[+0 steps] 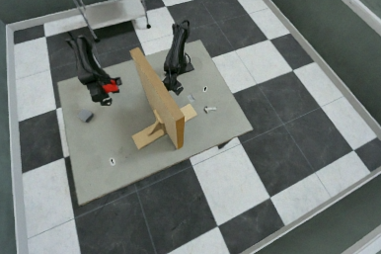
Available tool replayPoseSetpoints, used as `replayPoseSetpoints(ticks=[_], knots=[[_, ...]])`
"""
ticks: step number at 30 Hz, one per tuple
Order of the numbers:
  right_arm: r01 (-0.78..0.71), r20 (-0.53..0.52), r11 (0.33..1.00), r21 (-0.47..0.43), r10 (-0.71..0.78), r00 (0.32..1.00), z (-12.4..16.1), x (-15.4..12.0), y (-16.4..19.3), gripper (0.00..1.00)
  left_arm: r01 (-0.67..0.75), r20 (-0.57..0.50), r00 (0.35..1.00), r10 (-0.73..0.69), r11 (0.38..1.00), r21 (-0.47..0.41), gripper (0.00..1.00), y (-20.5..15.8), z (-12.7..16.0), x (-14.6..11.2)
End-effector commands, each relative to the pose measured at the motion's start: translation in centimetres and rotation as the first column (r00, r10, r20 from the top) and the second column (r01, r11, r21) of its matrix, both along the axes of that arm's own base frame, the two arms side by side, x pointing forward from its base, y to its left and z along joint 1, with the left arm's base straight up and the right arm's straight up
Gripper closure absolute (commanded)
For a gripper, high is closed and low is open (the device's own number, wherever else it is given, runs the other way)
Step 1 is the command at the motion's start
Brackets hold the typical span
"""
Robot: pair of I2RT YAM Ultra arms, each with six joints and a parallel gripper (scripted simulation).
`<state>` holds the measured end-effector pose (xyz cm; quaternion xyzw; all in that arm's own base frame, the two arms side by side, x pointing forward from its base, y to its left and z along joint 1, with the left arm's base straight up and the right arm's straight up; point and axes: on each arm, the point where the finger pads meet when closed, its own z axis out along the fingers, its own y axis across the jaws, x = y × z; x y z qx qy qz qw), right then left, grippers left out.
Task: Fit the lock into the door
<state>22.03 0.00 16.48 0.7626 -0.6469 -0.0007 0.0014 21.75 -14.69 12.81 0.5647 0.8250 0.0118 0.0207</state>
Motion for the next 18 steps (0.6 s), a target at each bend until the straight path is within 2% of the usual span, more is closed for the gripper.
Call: replayPoseSetpoints(ticks=[1,6,8,9,10,18], knots=[[-0.005,0.011,1.0,0.001,0.005,1.0,0.7,0.1,0.1,0.0,-0.201,0.117,0.971,0.209,0.977,-0.077,0.0,-2.3,-0.2,-0.9],[-0.005,0.011,1.0,0.001,0.005,1.0,0.7,0.1,0.1,0.0,-0.308,0.124,0.937,0.327,0.94,-0.149,0.0,-4.1,-1.8,-4.2],[-0.005,0.011,1.0,0.001,0.005,1.0,0.7,0.1,0.1,0.0,-0.308,0.124,0.937,0.327,0.94,-0.149,0.0,-4.1,-1.8,-4.2],[-0.005,0.011,1.0,0.001,0.005,1.0,0.7,0.1,0.1,0.0,-0.302,0.119,0.939,0.322,0.94,-0.158,0.0,-4.7,-2.0,-5.1],[-0.005,0.011,1.0,0.001,0.005,1.0,0.7,0.1,0.1,0.0,-0.232,0.105,0.963,0.249,0.961,-0.151,0.0,-5.8,-1.8,-6.7],[-0.005,0.011,1.0,0.001,0.005,1.0,0.7,0.1,0.1,0.0,-0.33,0.059,0.933,0.355,0.91,-0.252,0.0,-7.1,-3.5,-11.8]])
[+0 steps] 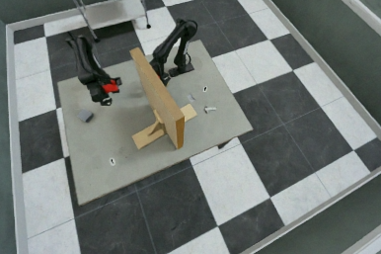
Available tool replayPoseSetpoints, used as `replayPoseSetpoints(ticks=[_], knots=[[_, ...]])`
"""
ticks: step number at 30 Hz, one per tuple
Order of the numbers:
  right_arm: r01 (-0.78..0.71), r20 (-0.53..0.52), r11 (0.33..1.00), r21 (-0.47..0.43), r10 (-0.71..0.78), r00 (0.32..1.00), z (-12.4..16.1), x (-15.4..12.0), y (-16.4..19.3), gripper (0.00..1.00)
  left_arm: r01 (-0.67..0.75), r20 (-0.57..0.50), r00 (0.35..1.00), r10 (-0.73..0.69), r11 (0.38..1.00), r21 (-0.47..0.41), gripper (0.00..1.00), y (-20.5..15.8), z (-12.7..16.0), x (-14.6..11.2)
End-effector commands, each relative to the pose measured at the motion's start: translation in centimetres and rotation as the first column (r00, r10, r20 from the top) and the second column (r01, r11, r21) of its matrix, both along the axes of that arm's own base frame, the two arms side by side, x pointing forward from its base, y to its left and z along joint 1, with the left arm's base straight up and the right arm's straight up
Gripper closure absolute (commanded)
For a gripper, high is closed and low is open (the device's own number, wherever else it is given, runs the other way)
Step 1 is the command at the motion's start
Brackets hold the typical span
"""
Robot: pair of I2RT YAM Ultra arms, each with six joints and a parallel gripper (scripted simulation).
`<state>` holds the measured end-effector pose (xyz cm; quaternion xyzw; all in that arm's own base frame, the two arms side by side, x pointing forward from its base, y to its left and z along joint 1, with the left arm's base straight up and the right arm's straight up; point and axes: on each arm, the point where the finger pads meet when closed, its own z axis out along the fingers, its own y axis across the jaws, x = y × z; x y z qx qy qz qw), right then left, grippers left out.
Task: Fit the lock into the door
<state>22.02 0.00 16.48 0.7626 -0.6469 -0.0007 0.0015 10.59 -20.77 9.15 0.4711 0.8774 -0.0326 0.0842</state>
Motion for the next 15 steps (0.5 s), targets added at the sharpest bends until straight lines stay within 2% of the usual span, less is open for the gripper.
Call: replayPoseSetpoints(ticks=[1,12,13,15], knots=[[-0.005,0.011,1.0,0.001,0.005,1.0,0.7,0.1,0.1,0.0,-0.143,0.04,0.988,0.148,0.985,-0.095,0.0,-1.1,0.1,-0.8],[-0.005,0.011,1.0,0.001,0.005,1.0,0.7,0.1,0.1,0.0,-0.143,0.044,0.988,0.149,0.983,-0.116,0.0,-1.6,0.8,-0.6],[-0.005,0.011,1.0,0.001,0.005,1.0,0.7,0.1,0.1,0.0,-0.146,0.036,0.988,0.15,0.986,-0.078,0.0,-1.0,-0.5,-0.7],[-0.005,0.011,1.0,0.001,0.005,1.0,0.7,0.1,0.1,0.0,-0.148,0.033,0.988,0.15,0.987,-0.06,0.0,-0.9,-3.0,-0.7]])
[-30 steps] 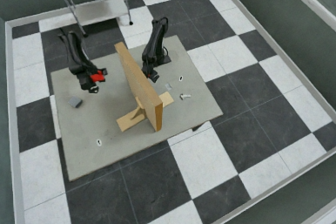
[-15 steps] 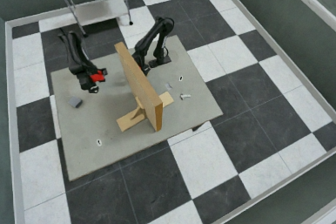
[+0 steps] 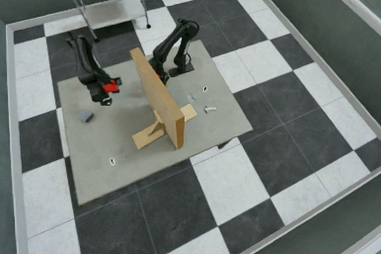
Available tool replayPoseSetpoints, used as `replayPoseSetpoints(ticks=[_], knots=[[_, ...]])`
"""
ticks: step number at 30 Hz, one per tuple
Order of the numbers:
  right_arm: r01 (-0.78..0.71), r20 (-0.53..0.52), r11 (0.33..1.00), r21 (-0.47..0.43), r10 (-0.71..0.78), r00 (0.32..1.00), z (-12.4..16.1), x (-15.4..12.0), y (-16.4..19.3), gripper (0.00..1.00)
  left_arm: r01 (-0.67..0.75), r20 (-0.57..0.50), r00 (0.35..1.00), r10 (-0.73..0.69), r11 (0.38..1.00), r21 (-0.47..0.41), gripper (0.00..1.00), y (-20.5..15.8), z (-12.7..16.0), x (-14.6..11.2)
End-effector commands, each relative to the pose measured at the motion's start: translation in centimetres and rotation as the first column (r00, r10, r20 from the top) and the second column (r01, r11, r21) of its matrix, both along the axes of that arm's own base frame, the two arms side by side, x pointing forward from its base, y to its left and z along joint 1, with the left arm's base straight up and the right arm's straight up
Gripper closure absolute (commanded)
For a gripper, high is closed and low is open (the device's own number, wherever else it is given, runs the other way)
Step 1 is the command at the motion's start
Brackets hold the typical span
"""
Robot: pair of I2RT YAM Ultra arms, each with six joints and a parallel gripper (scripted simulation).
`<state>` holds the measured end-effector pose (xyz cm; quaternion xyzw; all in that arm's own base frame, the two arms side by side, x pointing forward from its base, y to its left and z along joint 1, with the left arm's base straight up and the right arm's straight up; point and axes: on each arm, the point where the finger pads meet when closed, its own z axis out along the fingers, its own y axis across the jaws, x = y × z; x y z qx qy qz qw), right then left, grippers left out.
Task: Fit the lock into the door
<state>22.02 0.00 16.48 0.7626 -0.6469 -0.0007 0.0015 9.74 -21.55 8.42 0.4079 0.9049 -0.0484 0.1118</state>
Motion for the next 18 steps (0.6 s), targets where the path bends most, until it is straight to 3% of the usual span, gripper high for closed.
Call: replayPoseSetpoints(ticks=[1,18], knots=[[-0.005,0.011,1.0,0.001,0.005,1.0,0.7,0.1,0.1,0.0,-0.014,0.012,1.0,0.014,1.0,0.006,0.0,-0.1,-3.1,0.1],[-0.005,0.011,1.0,0.001,0.005,1.0,0.7,0.1,0.1,0.0,-0.017,0.024,1.0,0.018,0.999,-0.031,0.0,-0.8,-2.5,0.4]])
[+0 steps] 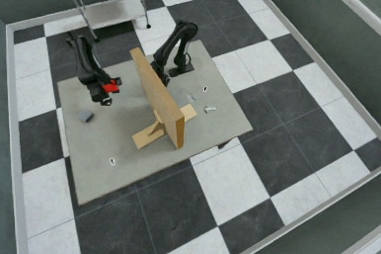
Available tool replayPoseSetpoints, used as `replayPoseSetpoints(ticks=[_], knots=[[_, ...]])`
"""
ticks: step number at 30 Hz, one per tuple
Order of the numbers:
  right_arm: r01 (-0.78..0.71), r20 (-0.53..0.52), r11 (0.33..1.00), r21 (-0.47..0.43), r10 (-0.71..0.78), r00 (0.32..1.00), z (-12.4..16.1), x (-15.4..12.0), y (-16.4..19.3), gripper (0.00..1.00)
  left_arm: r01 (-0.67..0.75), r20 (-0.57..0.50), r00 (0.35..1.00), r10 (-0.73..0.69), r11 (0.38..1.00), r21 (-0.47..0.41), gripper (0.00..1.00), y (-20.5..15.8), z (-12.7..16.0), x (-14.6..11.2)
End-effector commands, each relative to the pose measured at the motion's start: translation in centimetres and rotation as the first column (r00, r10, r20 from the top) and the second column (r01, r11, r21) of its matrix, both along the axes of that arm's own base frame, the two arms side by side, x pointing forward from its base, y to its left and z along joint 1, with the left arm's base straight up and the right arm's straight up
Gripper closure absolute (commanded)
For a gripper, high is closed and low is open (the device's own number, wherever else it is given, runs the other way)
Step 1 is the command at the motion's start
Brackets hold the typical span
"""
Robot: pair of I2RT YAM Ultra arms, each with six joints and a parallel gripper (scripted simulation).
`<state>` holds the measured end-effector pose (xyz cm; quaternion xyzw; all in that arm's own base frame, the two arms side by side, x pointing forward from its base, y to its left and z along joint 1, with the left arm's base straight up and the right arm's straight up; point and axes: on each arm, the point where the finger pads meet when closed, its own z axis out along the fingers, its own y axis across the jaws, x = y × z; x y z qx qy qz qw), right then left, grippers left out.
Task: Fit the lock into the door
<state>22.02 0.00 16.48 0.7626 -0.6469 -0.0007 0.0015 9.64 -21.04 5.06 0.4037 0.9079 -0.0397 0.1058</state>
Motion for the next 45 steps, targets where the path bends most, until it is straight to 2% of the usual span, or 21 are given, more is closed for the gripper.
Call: replayPoseSetpoints(ticks=[1,35,45], knots=[[-0.005,0.011,1.0,0.001,0.005,1.0,0.7,0.1,0.1,0.0,-0.006,0.029,1.0,0.007,0.999,-0.051,0.0,-1.3,0.8,0.5],[-0.005,0.011,1.0,0.001,0.005,1.0,0.7,0.1,0.1,0.0,0.009,0.024,1.0,-0.008,1.0,-0.029,0.0,-0.8,-4.1,0.3],[-0.005,0.011,1.0,0.001,0.005,1.0,0.7,0.1,0.1,0.0,0.0,0.019,1.0,0.0,0.999,-0.04,0.11,-1.0,-3.6,0.3]])
